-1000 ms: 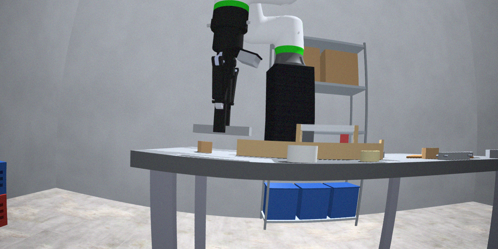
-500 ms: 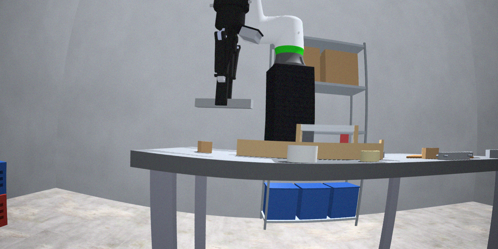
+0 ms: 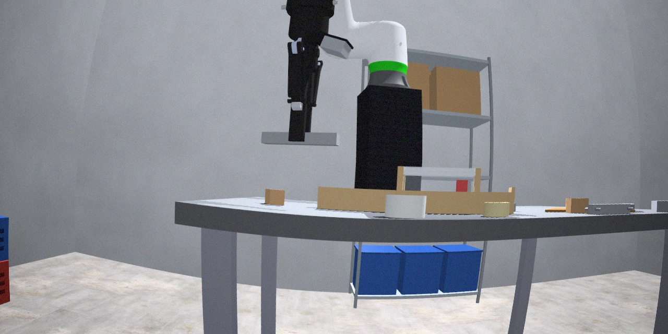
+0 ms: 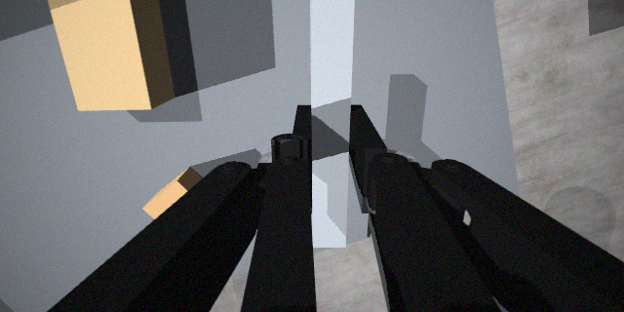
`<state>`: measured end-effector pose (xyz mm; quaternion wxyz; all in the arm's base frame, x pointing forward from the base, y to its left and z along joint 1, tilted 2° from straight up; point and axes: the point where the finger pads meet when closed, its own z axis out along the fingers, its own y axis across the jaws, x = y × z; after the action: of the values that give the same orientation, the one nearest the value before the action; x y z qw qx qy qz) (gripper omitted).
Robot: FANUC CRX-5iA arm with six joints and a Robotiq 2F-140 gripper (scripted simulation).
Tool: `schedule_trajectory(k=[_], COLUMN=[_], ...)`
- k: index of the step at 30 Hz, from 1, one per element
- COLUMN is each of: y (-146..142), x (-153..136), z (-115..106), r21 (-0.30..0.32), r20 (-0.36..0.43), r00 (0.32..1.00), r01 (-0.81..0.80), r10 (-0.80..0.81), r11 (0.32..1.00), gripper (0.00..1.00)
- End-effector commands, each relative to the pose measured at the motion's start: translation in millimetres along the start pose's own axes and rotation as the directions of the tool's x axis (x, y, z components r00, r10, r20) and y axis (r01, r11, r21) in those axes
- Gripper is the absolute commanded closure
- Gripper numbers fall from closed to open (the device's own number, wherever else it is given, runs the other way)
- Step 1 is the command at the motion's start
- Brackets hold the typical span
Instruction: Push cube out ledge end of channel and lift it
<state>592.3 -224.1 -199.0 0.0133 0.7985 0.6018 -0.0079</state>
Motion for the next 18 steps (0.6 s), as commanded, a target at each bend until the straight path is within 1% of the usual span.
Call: schedule_trajectory(k=[1, 10, 12, 13, 15, 17, 18], y=[1, 1, -3, -12, -44, -44, -67], x=[0, 0, 3, 9, 29, 29, 41], z=[-1, -1, -1, -1, -1, -1, 0], r21=[-0.002, -0.002, -0.002, -0.002, -0.002, -0.002, -0.002], r20=[0.0, 0.0, 0.0, 0.001, 0.001, 0.001, 0.002], r00=[1.0, 1.0, 1.0, 1.0, 1.0, 1.0, 1.0], r01=[0.0, 0.0, 0.0, 0.001, 0.004, 0.004, 0.006], r10=[0.0, 0.0, 0.0, -0.001, -0.004, -0.004, -0.006], r11=[1.0, 1.0, 1.0, 1.0, 1.0, 1.0, 1.0], gripper=[0.9, 0.9, 0.9, 0.9, 0.9, 0.9, 0.9])
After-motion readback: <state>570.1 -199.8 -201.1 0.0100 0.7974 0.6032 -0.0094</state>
